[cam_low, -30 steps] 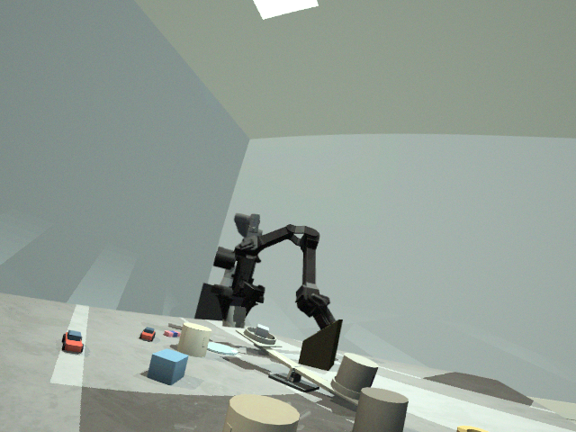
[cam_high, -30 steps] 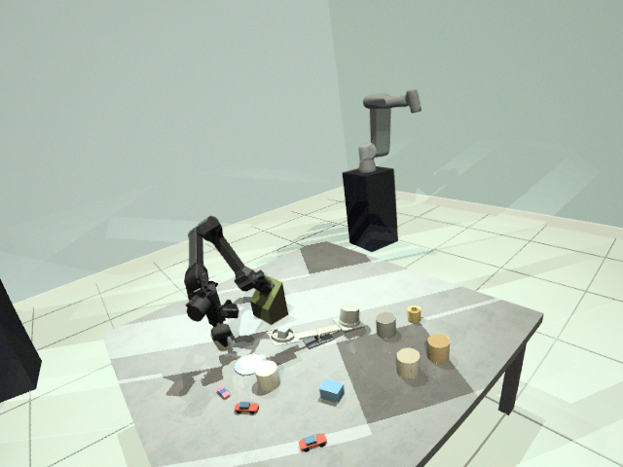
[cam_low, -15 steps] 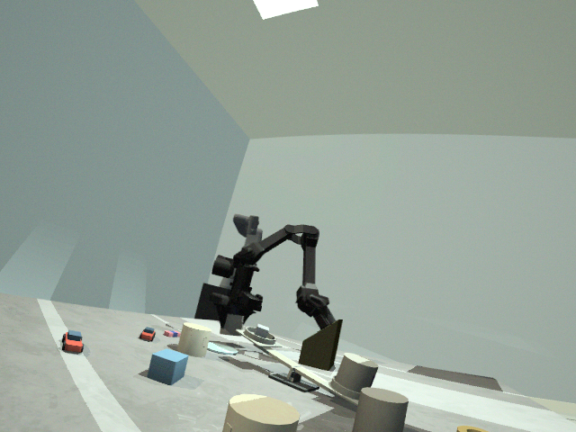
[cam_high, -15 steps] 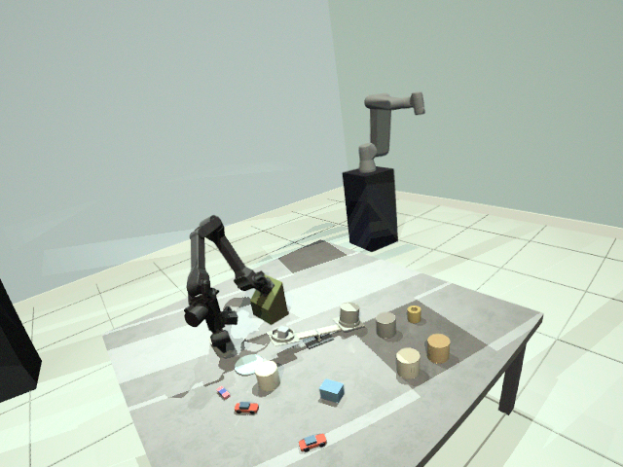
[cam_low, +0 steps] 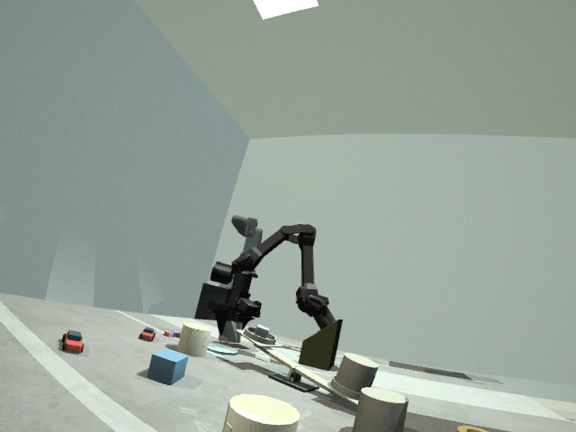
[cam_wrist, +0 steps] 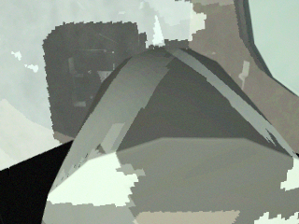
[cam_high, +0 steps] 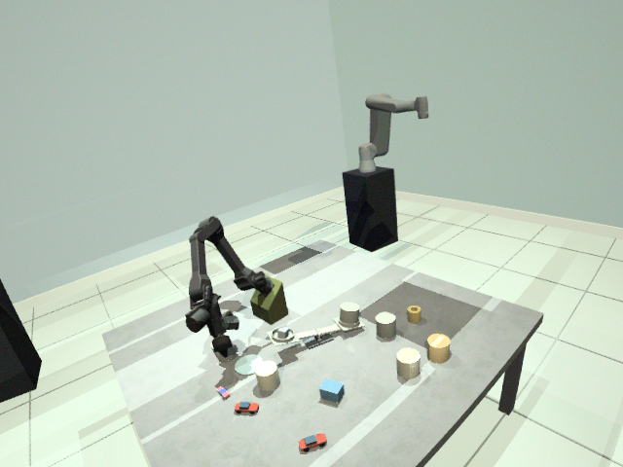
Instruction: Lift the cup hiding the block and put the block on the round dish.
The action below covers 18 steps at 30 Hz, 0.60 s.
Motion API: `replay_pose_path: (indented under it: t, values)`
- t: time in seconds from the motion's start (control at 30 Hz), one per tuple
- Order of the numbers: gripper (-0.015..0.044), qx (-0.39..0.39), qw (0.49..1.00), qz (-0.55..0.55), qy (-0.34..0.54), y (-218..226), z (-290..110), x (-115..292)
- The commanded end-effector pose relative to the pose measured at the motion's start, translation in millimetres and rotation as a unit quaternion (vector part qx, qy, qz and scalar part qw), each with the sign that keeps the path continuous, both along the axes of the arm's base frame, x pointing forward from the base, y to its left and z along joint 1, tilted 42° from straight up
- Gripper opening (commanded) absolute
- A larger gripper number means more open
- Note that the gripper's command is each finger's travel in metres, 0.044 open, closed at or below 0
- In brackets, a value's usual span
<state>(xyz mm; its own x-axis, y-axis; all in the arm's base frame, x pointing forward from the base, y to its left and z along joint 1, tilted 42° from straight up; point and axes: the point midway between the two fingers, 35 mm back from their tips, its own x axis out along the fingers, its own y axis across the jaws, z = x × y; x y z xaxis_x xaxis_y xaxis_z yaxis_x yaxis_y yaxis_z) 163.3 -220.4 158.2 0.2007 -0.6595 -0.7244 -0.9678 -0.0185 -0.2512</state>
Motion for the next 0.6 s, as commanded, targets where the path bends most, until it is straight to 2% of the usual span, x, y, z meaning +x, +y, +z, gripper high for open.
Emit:
replay_pose_path:
  t: [0.0,0.07,0.57]
  values:
    - [0.0,0.002,1.0,0.004,0.002,-3.3,-6.9,1.3]
    - [0.0,0.002,1.0,0.004,0.002,-5.4,-9.3,1.8]
    - [0.0394,0.0,1.0,0.0,0.0,-3.1,-3.6,0.9]
